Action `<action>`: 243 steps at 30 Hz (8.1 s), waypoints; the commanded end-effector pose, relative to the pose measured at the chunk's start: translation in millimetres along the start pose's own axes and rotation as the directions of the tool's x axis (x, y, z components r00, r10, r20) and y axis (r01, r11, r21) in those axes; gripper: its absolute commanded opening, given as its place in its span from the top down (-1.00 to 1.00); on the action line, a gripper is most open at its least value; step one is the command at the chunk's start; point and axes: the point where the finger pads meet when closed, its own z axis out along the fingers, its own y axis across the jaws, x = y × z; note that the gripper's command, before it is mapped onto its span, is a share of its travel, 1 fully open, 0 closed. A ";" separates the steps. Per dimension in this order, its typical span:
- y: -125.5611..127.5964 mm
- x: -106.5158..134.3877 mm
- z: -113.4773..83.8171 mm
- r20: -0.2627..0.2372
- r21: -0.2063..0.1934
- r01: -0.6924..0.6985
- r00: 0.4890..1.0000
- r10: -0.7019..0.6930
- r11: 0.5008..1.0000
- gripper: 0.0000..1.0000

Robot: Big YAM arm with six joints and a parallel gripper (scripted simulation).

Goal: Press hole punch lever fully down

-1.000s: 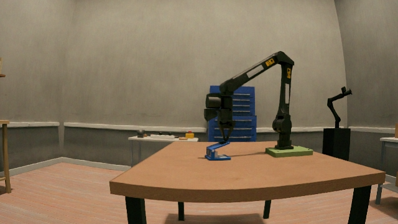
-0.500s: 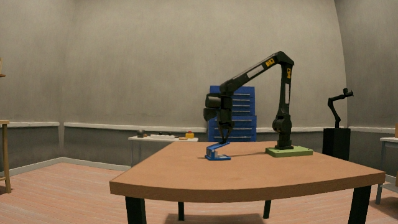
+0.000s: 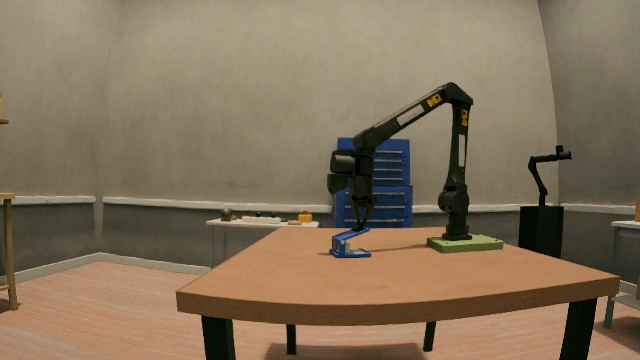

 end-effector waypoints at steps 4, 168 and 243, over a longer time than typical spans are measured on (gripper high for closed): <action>1.6 13.0 17.6 -0.053 0.006 -0.006 0.999 0.006 1.000 1.00; -10.9 24.2 47.1 -0.041 0.008 -0.001 0.999 0.002 1.000 1.00; -14.2 34.0 63.3 -0.041 0.008 -0.001 0.999 0.002 1.000 1.00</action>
